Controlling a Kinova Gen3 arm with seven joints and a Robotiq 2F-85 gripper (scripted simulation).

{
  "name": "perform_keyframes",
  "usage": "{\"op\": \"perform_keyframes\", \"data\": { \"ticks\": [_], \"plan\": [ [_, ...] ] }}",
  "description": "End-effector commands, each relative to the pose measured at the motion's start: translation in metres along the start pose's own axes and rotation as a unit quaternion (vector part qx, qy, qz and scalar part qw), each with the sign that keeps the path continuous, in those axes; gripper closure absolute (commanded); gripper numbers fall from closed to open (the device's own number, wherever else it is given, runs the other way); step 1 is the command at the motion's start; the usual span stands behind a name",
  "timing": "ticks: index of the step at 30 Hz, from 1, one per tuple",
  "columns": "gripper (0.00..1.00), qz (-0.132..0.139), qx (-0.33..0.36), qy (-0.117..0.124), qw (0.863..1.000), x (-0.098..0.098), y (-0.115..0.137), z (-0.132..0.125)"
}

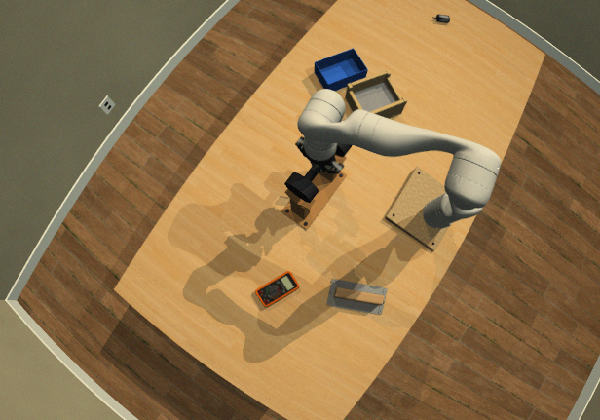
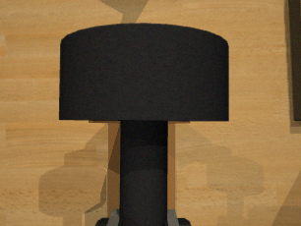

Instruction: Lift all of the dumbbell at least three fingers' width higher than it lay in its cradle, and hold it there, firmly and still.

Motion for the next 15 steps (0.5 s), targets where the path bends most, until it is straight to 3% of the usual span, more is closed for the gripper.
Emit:
{"op": "perform_keyframes", "data": {
  "ticks": [1, 15],
  "plan": [
    [0.9, -0.004, -0.002, 0.004, 1.0, -0.012, -0.002, -0.001],
    [0.9, -0.004, -0.002, 0.004, 1.0, -0.033, -0.001, -0.001]
  ]
}}
Point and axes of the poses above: the point where the finger pads meet when closed, its own x axis out along the fingers, its own z axis across the jaws, y = z × x, the point moved 7 cm from there along -x, back along the fingers, and after that the axes turned 13 degrees about x, right-handed, at the moved point
